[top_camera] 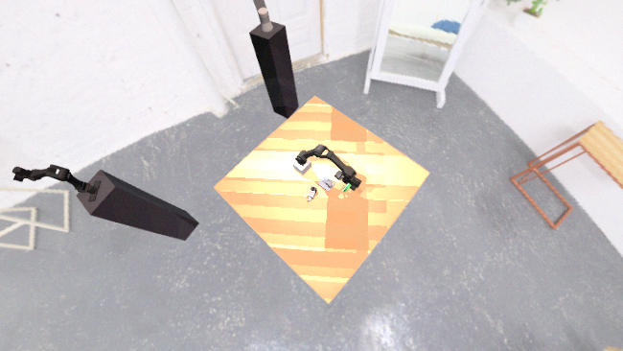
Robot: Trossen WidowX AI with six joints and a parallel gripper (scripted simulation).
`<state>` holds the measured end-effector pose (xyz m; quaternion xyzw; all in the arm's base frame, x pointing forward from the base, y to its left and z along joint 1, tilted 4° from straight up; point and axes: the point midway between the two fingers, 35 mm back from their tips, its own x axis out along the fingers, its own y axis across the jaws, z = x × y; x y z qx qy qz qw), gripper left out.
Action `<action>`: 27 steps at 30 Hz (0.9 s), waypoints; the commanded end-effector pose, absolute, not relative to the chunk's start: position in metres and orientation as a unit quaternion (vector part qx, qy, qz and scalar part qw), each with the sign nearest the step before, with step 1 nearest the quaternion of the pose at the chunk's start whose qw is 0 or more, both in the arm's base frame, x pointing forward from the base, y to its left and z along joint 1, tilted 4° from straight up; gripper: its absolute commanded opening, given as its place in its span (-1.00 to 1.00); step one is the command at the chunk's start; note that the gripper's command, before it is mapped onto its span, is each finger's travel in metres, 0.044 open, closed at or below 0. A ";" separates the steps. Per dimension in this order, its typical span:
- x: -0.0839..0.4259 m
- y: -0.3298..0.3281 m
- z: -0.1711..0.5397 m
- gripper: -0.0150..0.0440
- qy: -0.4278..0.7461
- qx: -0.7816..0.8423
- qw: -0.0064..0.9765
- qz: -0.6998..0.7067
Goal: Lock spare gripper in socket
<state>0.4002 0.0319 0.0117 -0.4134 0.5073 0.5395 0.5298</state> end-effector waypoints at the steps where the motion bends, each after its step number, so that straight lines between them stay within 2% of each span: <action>1: 0.401 0.032 0.022 1.00 0.507 -0.414 0.530 0.539; 27: 0.398 0.030 0.071 1.00 0.518 -0.403 0.521 0.546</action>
